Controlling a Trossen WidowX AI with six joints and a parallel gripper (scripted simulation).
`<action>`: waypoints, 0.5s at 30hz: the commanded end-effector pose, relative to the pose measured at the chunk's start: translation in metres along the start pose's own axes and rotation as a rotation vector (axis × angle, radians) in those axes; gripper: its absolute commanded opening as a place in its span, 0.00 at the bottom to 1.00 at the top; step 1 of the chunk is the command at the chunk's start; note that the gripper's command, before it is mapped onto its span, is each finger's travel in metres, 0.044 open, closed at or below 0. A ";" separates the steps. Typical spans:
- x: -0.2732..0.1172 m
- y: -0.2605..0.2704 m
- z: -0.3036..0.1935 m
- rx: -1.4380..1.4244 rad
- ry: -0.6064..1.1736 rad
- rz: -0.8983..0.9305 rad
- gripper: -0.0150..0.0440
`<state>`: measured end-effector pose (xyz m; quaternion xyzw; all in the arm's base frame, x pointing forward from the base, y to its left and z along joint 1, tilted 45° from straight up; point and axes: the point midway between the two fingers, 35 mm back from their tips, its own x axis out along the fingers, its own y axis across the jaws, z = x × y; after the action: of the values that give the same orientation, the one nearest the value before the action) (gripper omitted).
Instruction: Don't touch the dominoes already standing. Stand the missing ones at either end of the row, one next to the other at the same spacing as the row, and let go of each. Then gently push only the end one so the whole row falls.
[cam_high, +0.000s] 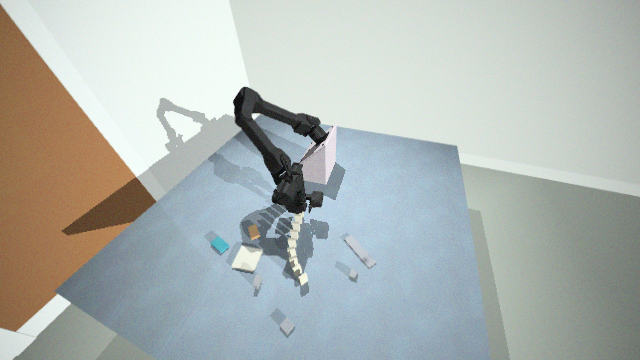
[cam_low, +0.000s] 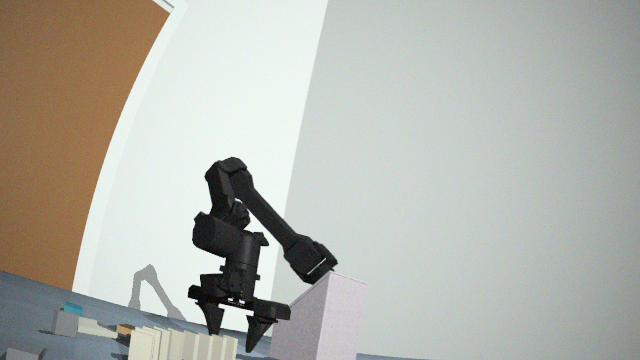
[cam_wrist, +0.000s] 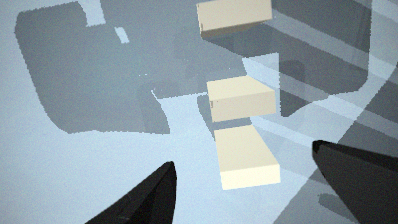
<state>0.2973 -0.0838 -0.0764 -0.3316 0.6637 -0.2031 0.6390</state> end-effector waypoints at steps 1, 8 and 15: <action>0.000 -0.001 0.000 -0.003 0.000 -0.006 1.00; -0.055 0.003 0.008 -0.002 -0.005 0.010 1.00; -0.132 0.001 0.001 0.000 -0.001 0.005 1.00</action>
<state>0.2965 -0.0128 -0.0095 -0.3343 0.6666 -0.1997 0.6356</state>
